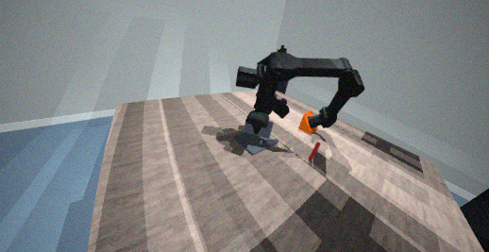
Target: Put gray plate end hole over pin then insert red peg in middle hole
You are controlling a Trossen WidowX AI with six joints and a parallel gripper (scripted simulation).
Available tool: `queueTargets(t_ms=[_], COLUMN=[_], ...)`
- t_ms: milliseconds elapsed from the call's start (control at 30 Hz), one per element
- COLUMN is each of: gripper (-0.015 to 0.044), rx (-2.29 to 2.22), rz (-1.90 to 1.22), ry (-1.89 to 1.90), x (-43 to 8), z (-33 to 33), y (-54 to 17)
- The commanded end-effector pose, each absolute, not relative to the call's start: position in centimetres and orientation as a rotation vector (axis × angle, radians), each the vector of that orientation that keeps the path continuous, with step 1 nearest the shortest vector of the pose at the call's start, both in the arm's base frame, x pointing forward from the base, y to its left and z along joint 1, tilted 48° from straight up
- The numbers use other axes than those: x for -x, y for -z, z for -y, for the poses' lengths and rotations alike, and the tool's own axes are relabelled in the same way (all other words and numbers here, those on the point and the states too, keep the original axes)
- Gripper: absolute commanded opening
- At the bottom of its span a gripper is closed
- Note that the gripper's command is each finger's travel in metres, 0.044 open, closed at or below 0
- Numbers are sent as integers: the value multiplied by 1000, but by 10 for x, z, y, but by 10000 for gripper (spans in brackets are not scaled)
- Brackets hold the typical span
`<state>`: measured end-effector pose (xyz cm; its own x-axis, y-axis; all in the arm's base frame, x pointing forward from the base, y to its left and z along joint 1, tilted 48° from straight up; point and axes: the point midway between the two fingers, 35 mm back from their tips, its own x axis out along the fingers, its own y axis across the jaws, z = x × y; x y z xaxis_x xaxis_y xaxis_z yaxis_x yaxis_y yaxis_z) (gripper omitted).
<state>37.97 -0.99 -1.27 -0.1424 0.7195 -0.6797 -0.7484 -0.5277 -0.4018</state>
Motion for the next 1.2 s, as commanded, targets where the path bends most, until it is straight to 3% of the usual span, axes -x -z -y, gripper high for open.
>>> queueTargets(t_ms=[0,1167], gripper=[0,0], rx=[1103,1105], rz=[4,7], ry=[-1854,-1855], x=[-378,-374], z=[14,2], y=[23,38])
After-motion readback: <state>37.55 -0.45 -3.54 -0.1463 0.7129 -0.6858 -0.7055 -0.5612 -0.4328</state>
